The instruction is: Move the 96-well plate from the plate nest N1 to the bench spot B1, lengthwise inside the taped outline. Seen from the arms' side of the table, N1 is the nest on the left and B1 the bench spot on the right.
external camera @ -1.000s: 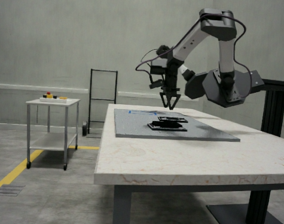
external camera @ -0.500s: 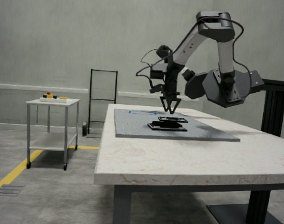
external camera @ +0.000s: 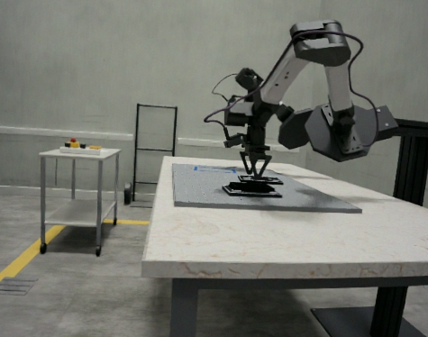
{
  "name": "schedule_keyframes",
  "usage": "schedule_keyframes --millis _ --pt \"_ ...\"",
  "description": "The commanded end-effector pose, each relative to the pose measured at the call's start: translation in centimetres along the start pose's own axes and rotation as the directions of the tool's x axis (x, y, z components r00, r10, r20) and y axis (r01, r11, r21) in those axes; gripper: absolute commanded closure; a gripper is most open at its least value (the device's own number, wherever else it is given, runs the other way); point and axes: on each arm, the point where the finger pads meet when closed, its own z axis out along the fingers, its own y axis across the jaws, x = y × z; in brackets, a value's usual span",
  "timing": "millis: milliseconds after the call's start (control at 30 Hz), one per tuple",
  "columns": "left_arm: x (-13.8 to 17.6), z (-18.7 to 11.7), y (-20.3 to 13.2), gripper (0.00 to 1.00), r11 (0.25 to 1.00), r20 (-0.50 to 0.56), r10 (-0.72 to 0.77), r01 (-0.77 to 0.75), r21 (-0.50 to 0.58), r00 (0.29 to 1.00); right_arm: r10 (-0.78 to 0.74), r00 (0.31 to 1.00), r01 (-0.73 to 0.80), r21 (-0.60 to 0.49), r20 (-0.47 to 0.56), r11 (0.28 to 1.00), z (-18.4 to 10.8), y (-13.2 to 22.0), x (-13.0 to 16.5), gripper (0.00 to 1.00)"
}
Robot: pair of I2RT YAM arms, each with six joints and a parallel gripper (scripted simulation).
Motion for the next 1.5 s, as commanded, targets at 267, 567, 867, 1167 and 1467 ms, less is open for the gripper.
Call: schedule_keyframes --millis 267,567,867,1167,1467 --pt "-0.2 2.1 -0.1 0.0 1.0 0.003 -0.001 0.001 0.006 1.0 0.0 1.0 0.0 0.002 0.0 1.0 -0.1 -0.1 -0.1 0.0" --pt "-0.2 3.6 -0.1 0.0 1.0 0.004 -0.001 0.001 0.007 1.0 0.0 1.0 0.0 0.002 0.0 1.0 -0.1 -0.1 -0.1 0.0" --pt "-0.3 4.5 0.0 0.0 1.0 0.005 -0.002 0.002 0.006 1.0 0.0 1.0 0.0 0.002 0.0 1.0 -0.1 -0.1 -0.1 0.0" --pt "-0.5 4.2 0.4 0.0 1.0 0.015 -0.017 0.017 0.002 1.0 0.0 1.0 0.0 0.002 0.0 1.0 -0.1 -0.1 -0.1 0.0" --pt "-0.5 4.1 0.6 0.0 1.0 0.019 -0.022 0.022 0.001 1.0 0.0 1.0 0.0 0.002 0.0 1.0 -0.1 -0.1 -0.1 0.0"
